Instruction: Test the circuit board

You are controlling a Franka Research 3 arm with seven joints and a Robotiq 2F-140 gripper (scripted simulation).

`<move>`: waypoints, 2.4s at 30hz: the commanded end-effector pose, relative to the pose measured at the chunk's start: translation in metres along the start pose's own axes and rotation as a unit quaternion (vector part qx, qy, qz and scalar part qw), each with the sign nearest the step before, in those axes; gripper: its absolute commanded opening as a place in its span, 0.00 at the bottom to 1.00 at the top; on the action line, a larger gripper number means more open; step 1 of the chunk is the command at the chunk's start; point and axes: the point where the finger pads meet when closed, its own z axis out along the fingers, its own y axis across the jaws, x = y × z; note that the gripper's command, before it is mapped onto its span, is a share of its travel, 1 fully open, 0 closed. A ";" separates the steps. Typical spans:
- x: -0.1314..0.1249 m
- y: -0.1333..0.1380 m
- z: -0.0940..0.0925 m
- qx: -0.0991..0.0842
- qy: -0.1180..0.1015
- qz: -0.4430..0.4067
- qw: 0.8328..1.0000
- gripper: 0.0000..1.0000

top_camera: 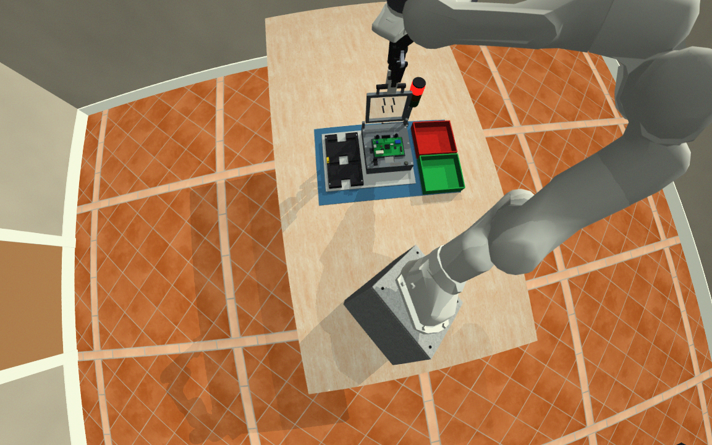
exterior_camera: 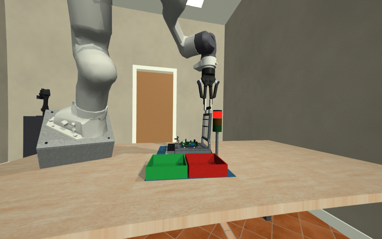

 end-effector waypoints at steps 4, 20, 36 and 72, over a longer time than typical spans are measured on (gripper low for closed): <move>-0.002 0.000 0.001 -0.001 0.000 0.000 1.000 0.16; -0.002 0.000 0.001 -0.001 0.000 0.000 1.000 0.16; -0.002 0.000 0.001 -0.001 0.000 0.000 1.000 0.00; -0.002 0.008 0.002 -0.001 0.000 0.001 1.000 0.00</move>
